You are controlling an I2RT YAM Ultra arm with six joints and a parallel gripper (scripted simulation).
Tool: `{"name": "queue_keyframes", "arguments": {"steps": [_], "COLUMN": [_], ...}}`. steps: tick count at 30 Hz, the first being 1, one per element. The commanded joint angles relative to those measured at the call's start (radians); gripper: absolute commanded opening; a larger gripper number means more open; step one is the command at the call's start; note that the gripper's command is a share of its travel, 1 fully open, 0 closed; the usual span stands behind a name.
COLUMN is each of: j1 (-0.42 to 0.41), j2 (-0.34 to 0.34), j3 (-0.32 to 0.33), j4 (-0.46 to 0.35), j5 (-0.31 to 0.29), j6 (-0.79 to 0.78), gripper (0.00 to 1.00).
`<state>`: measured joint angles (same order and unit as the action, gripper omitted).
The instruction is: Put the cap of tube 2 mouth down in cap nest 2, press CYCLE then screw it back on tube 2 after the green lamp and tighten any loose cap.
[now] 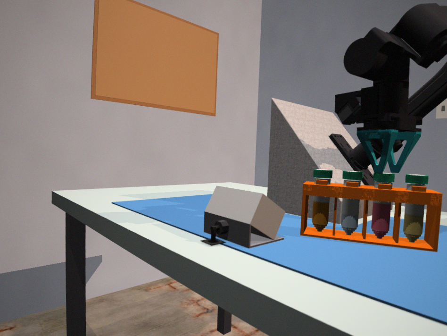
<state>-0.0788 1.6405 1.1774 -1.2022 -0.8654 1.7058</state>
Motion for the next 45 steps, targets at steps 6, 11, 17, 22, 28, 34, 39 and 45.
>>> {"name": "queue_keyframes", "arguments": {"steps": [6,11,17,22,28,34,39,45], "j1": [0.003,0.002,0.004,0.007,0.013,0.022,0.029,0.033], "j2": [0.001,0.012,0.016,0.016,0.013,0.009,0.008,0.007], "j3": [-0.004,0.006,0.007,0.003,-0.005,-0.016,-0.024,-0.028], "j4": [0.058,0.059,0.063,0.07,0.084,0.101,0.115,0.124], "j5": [0.001,0.001,0.001,0.001,0.001,0.001,0.001,0.001], "j6": [0.025,0.024,0.026,0.031,0.041,0.055,0.065,0.072], "gripper": [0.49,0.49,0.49,0.49,0.49,0.49,0.49,0.0]}}
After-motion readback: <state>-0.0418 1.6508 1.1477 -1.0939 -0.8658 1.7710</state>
